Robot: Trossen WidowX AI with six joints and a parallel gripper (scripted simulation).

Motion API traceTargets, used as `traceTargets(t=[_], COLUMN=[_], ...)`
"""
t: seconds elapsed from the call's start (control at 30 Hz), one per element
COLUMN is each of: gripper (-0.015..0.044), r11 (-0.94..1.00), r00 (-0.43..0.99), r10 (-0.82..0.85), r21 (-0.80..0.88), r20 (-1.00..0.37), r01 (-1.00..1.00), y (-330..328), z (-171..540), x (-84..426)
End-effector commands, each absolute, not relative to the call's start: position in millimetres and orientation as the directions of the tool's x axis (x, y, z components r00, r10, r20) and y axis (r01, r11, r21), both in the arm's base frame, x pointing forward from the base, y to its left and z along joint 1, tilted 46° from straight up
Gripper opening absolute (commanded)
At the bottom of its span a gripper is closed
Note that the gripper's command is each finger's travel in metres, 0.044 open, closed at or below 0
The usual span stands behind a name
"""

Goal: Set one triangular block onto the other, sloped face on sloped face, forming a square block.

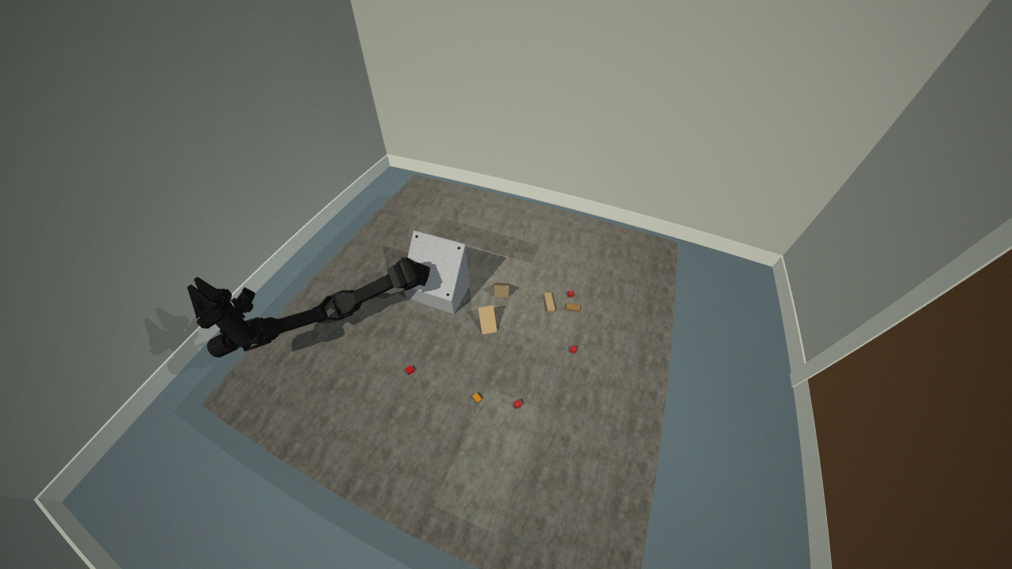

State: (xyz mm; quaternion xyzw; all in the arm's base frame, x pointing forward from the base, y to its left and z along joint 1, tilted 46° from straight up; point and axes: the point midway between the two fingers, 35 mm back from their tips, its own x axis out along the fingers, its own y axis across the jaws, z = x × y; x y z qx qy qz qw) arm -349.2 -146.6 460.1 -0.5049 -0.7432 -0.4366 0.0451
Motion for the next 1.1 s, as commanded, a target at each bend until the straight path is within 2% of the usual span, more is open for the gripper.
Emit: traceTargets(t=[0.0,0.03,0.27,0.53,0.63,0.77,1.07], gripper=[0.0426,0.044,0.044,0.044,0.044,0.044,0.044], r11=[0.111,0.116,0.142,0.086,0.043,0.039,-0.133], r00=[-0.482,-0.468,-0.288,-0.035,0.061,0.124,0.371], r10=[0.713,0.72,0.8,0.883,0.903,0.898,0.905], r21=[0.597,0.577,0.3,-0.087,-0.23,-0.357,-0.693], r20=[0.509,0.512,0.526,0.469,0.424,0.423,0.206], r01=[0.795,0.809,0.943,0.993,0.972,0.933,0.708], y=[-145,-139,-71,15,45,55,128], z=[462,468,530,573,579,582,556], x=[-348,-343,-271,-162,-117,-92,44])
